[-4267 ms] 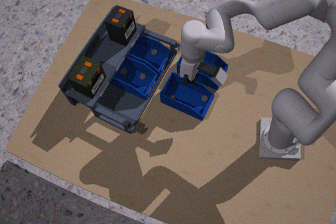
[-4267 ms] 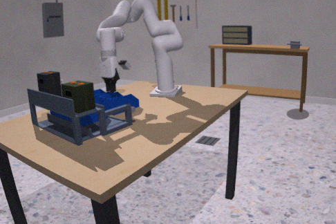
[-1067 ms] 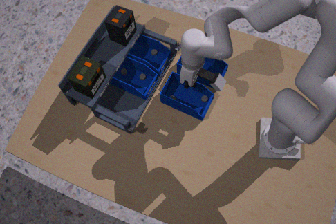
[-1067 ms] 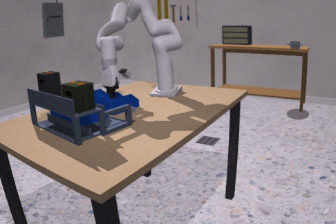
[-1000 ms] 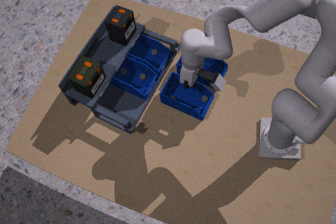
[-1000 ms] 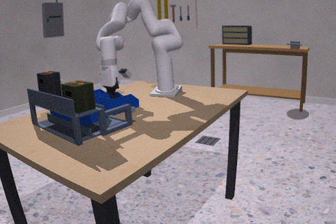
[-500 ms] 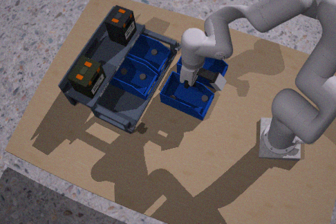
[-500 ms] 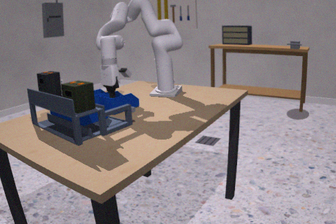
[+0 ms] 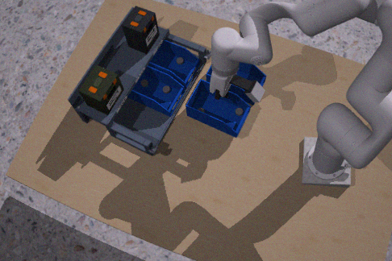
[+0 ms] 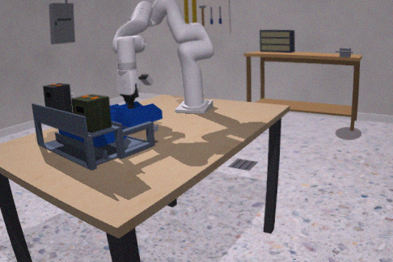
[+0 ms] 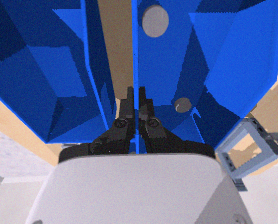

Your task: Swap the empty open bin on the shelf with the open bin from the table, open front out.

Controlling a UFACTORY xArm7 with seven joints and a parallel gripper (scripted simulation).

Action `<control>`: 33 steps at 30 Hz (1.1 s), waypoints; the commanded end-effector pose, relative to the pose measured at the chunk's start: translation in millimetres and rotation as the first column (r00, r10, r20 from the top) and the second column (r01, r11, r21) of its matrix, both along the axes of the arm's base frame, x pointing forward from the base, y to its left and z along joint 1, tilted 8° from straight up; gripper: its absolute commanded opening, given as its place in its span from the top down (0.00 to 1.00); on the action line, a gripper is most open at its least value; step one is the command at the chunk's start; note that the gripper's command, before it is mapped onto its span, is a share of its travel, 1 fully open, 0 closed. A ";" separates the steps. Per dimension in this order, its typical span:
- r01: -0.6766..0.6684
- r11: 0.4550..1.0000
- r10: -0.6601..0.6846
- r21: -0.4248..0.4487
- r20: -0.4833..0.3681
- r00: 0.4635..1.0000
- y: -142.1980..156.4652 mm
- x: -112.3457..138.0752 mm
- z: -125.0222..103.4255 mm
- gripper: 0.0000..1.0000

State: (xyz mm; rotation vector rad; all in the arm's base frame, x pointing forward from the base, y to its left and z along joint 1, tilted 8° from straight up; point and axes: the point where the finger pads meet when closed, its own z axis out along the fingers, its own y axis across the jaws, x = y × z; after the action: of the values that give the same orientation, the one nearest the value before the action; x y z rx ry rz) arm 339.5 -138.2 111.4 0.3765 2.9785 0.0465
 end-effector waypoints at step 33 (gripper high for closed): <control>-0.002 1.000 0.002 -0.002 0.003 1.000 129.4 23.9 3.5 1.00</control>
State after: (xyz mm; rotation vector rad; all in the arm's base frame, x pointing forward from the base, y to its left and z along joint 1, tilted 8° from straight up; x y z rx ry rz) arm 356.3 -26.3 115.2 0.3671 2.9782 0.0499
